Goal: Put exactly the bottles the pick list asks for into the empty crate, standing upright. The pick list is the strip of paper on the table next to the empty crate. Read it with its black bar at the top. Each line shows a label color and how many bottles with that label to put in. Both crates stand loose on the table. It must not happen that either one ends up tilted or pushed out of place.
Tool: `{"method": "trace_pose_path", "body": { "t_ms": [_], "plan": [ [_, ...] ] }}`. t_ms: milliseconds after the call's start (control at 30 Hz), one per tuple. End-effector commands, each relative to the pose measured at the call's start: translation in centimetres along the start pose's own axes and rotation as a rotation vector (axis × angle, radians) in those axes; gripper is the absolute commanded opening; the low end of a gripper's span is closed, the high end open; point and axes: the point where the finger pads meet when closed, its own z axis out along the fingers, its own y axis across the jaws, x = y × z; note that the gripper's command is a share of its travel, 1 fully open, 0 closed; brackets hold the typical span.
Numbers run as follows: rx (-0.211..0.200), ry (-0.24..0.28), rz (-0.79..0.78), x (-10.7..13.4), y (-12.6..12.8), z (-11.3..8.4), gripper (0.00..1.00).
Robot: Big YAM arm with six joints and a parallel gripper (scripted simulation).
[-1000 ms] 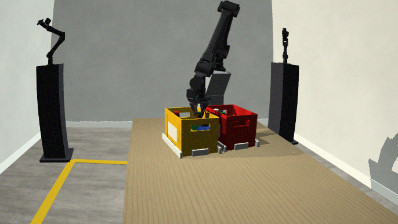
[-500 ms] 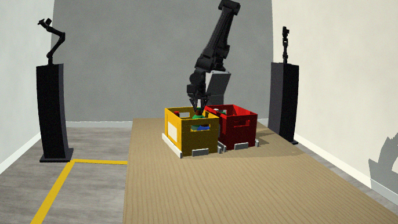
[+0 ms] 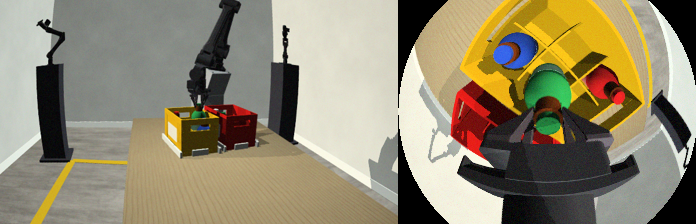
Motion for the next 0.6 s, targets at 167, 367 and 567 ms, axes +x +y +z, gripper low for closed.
{"method": "trace_pose_path", "body": {
  "t_ms": [167, 367, 567],
  "plan": [
    [-0.012, -0.038, 0.003, -1.1, -0.1, -3.5, 0.00],
    [-0.011, -0.035, 0.004, -0.9, -0.1, -4.5, 0.00],
    [-0.012, -0.039, 0.003, -1.1, -0.1, -5.6, 0.00]
  ]
}}
